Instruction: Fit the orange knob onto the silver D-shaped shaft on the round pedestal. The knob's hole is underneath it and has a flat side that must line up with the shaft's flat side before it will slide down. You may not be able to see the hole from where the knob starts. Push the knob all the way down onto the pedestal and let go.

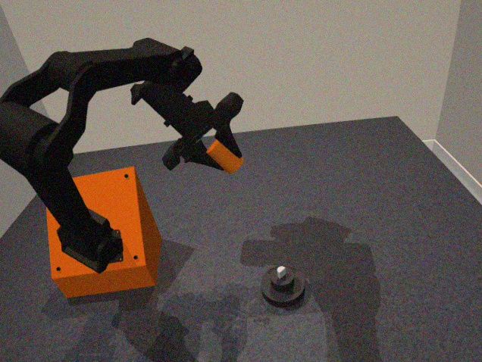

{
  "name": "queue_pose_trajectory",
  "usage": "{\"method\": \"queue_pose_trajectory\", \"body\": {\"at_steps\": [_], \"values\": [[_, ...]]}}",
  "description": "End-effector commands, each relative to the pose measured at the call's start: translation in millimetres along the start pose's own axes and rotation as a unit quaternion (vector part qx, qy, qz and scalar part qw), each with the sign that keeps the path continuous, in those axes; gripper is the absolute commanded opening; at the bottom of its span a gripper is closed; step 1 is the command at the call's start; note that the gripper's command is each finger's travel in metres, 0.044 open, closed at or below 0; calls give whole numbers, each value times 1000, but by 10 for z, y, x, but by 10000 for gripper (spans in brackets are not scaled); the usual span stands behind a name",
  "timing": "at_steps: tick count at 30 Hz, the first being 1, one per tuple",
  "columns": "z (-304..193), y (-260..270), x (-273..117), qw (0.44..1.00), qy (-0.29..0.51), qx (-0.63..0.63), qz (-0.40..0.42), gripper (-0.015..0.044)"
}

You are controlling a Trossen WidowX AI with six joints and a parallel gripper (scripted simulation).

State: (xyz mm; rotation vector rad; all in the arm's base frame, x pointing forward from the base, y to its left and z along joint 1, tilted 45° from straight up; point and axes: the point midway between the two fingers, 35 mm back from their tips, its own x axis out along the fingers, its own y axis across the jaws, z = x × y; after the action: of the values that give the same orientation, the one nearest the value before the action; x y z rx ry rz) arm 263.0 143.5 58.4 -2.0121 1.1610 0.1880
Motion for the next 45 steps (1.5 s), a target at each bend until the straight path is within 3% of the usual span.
{"method": "queue_pose_trajectory", "body": {"at_steps": [1, 12, 31, 45], "values": [[24, -30, -87, 999, -2, 4, -41, 0], [103, -93, -334, 986, -2, 5, -166, 0], [106, -56, -323, 974, -2, 5, -228, 0], [113, -48, -302, 977, -2, 4, -212, 0]]}}
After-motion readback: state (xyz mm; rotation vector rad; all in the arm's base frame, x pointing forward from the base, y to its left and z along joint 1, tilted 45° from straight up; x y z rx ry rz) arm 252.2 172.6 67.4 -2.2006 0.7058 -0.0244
